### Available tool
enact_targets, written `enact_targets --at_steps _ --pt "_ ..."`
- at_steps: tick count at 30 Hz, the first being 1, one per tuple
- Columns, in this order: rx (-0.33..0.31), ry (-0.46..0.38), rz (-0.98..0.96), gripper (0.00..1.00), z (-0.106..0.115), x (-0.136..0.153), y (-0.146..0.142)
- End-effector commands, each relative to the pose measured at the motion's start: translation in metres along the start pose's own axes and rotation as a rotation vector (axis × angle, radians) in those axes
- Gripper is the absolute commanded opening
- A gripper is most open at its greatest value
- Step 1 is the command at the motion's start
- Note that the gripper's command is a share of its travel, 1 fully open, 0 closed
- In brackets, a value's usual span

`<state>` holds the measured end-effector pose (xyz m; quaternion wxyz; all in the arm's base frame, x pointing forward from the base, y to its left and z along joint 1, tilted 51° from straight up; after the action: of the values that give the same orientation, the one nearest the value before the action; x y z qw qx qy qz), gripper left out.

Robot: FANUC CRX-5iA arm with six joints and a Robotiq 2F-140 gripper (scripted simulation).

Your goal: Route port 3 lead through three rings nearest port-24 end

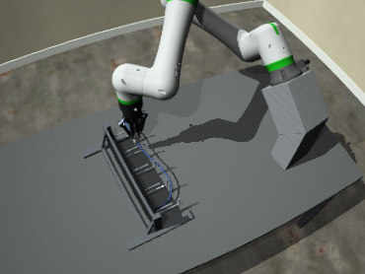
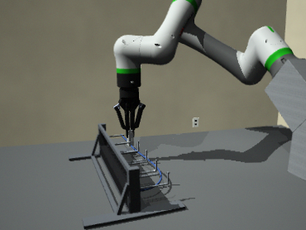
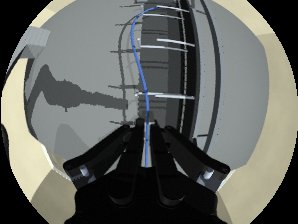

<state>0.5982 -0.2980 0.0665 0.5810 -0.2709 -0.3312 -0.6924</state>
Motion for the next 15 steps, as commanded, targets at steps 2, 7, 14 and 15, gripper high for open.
enact_targets --at_steps 2,7,14,15 --pt "0.001 0.0 0.0 0.0 0.0 -0.001 0.005" --pt "0.001 0.0 0.0 0.0 0.0 -0.001 0.009" --pt "0.001 0.0 0.0 0.0 0.0 -0.002 0.021" --pt "0.001 0.0 0.0 0.0 0.0 -0.003 0.022"
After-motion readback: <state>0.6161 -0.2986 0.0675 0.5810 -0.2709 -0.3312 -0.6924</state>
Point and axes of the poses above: the point where the finger pads meet when closed, its own z axis back along the fingers, its own y axis across the jaws, x = y × z, the point moved 6 cm from there along z, back along the fingers, and after that the axes turned 7 degrees about -z, right-handed, at the moved point
